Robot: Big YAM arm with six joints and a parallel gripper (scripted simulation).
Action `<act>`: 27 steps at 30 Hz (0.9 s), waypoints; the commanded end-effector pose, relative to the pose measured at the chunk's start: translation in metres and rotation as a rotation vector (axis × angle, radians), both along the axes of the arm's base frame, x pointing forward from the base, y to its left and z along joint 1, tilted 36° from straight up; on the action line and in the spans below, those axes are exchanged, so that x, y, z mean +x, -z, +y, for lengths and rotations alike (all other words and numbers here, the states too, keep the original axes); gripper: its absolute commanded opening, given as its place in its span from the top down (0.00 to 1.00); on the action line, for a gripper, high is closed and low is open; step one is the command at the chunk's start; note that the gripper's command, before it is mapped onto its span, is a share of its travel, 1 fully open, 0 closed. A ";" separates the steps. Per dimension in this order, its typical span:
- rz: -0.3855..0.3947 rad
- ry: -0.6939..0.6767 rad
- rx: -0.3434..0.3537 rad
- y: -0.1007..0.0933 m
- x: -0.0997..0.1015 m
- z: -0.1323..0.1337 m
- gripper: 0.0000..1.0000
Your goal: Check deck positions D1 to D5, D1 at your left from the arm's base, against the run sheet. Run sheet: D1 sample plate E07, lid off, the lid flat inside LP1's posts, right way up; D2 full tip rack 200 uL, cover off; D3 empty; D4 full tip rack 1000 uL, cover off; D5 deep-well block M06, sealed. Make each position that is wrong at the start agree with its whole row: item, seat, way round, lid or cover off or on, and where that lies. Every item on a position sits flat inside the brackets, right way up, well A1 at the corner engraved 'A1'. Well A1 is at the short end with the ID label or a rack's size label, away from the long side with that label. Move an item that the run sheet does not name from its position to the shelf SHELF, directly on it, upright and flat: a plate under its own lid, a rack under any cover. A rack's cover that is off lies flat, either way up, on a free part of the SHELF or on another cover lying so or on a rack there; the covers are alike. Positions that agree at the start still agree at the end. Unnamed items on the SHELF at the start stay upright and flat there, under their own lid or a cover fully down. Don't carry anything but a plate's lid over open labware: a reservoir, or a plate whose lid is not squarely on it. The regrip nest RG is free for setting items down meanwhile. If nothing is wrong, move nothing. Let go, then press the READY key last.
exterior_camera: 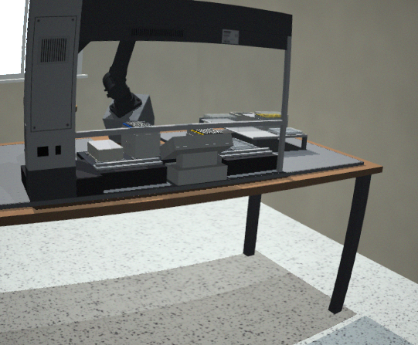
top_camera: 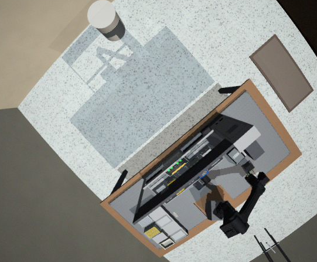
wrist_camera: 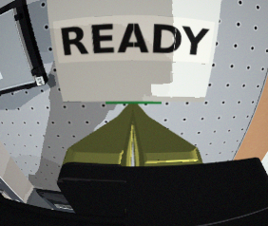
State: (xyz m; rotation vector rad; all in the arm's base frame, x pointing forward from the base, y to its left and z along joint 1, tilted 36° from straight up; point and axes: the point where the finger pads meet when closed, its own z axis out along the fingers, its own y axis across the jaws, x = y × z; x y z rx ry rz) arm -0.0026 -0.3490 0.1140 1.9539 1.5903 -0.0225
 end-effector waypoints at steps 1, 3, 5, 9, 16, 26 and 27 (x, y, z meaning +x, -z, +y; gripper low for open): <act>0.015 0.015 -0.056 -0.024 -0.011 -0.016 1.00; 0.015 0.015 -0.056 -0.024 -0.011 -0.016 1.00; 0.015 0.015 -0.056 -0.024 -0.011 -0.016 1.00; 0.015 0.015 -0.056 -0.024 -0.011 -0.016 1.00; 0.015 0.015 -0.056 -0.024 -0.011 -0.016 1.00; 0.010 0.013 -0.037 -0.019 -0.012 -0.017 1.00; 0.011 0.014 -0.039 -0.020 -0.012 -0.017 1.00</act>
